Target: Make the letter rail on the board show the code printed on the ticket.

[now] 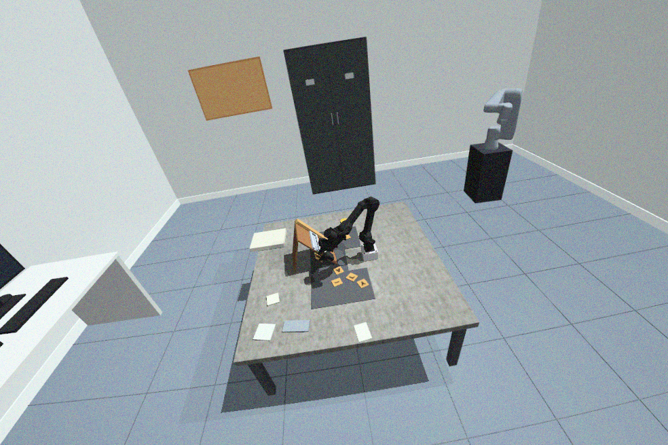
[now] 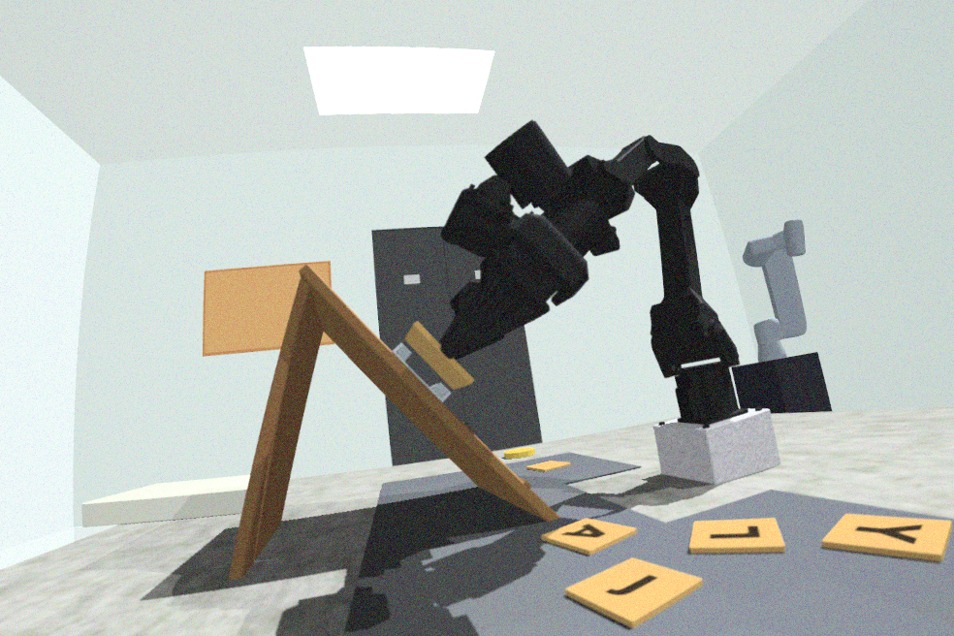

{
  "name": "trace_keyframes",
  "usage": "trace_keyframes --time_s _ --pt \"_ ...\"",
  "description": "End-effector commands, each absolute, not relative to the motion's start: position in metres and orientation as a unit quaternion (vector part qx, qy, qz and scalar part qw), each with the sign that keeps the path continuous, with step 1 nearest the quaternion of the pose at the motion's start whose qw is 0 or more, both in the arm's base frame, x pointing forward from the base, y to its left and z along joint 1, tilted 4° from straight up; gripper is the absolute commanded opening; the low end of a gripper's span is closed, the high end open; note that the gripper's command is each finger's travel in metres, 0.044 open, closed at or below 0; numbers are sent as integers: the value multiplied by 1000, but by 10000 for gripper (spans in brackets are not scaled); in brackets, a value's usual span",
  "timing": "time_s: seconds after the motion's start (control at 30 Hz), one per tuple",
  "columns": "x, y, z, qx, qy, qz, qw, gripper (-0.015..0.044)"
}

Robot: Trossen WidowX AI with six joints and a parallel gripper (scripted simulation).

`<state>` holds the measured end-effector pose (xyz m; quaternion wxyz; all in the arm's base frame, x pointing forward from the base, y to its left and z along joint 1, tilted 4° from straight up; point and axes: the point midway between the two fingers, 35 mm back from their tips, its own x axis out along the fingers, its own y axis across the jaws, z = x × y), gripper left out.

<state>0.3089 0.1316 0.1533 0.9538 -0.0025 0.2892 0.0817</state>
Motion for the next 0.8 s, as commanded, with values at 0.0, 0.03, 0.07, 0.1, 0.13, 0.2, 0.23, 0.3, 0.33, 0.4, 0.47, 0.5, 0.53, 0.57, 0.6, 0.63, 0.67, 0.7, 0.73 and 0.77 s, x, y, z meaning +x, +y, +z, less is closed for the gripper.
trace_keyframes --time_s 0.0,0.03,0.07,0.1,0.13,0.2,0.23,0.3,0.33,0.4,0.47,0.5,0.53,0.57,0.6,0.63,0.67,0.7,0.73,0.77 --pt "308 129 151 -4 291 83 953 0" --pt "308 128 151 -4 291 83 953 0" --pt "308 128 151 -5 291 83 953 0" --pt "309 127 151 -5 291 83 953 0" --pt "309 127 151 -5 291 83 953 0" --pt "309 126 151 -5 291 83 953 0" --pt "309 125 151 -5 291 83 953 0" --pt "309 124 151 -5 291 83 953 0" --pt "309 124 151 -5 291 83 953 0" --pt "309 123 151 -5 291 83 953 0" --pt "309 122 151 -5 291 83 953 0" --pt "310 121 151 -5 291 83 953 0" --pt "310 121 151 -5 291 83 953 0" --pt "310 120 151 -5 291 83 953 0" --pt "310 120 151 -5 291 83 953 0" --pt "310 120 151 -5 291 83 953 0" --pt "310 119 151 -5 291 83 953 0" --pt "310 119 151 -5 291 83 953 0" --pt "310 118 151 -5 291 83 953 0" --pt "310 118 151 -5 291 83 953 0"
